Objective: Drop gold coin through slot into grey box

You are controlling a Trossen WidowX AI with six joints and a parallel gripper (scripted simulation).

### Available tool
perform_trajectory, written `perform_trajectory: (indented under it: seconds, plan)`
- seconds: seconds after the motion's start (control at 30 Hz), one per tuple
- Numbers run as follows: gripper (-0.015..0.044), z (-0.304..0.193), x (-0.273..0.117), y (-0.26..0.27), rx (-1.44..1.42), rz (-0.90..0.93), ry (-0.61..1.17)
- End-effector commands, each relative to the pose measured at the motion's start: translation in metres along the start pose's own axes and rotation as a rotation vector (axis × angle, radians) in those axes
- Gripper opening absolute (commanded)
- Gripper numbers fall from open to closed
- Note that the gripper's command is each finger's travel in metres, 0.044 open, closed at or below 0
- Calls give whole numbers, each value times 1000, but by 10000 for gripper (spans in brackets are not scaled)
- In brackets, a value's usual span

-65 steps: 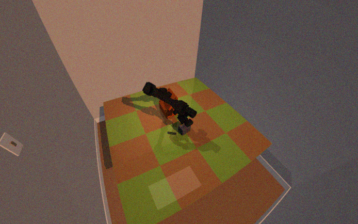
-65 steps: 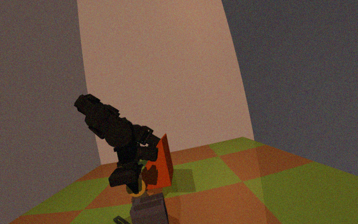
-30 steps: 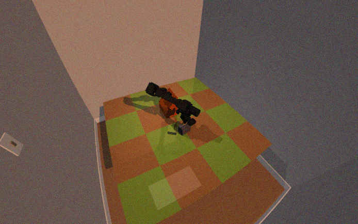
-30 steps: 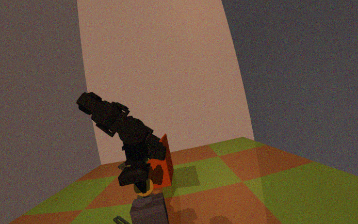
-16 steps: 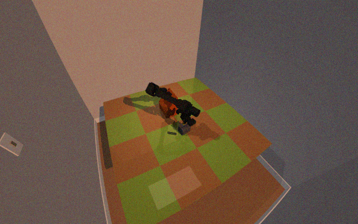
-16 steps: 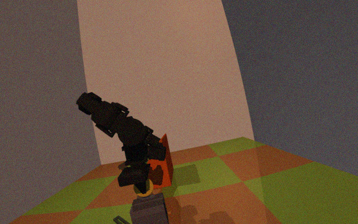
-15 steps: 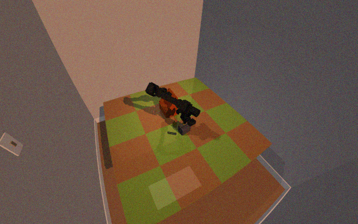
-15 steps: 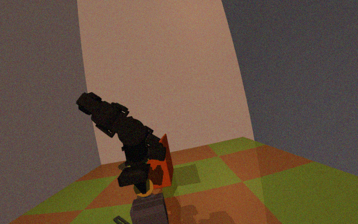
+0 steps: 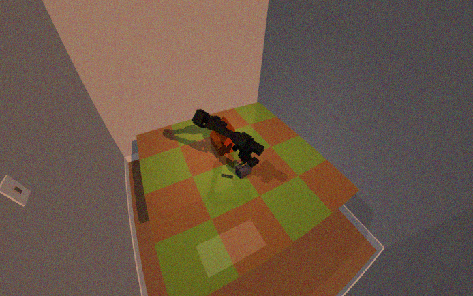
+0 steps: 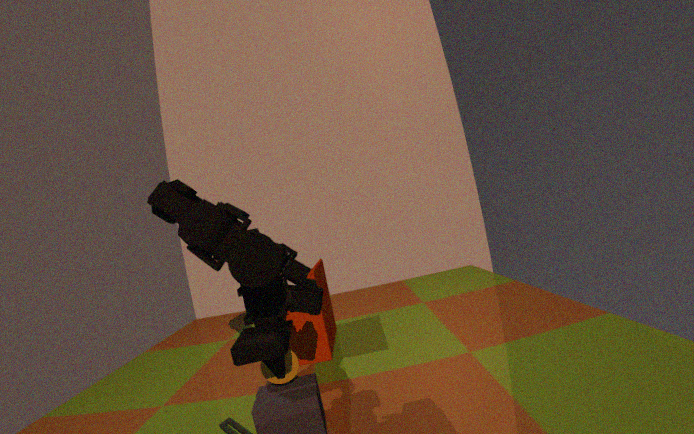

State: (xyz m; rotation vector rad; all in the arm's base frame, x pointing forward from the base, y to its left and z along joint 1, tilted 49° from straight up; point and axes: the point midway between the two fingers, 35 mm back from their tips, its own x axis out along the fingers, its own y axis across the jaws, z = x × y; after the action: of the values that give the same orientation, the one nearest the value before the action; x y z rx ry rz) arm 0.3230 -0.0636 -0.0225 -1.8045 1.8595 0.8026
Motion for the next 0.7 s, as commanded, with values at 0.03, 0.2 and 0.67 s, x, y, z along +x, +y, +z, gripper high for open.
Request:
perform_trajectory:
  seconds: [0.03,0.2,0.67]
  plan:
    - [0,0,3,1,-7,2,5]
    - [0,0,6,0,-6,2,5]
    - [0,0,12,2,-10,3,5]
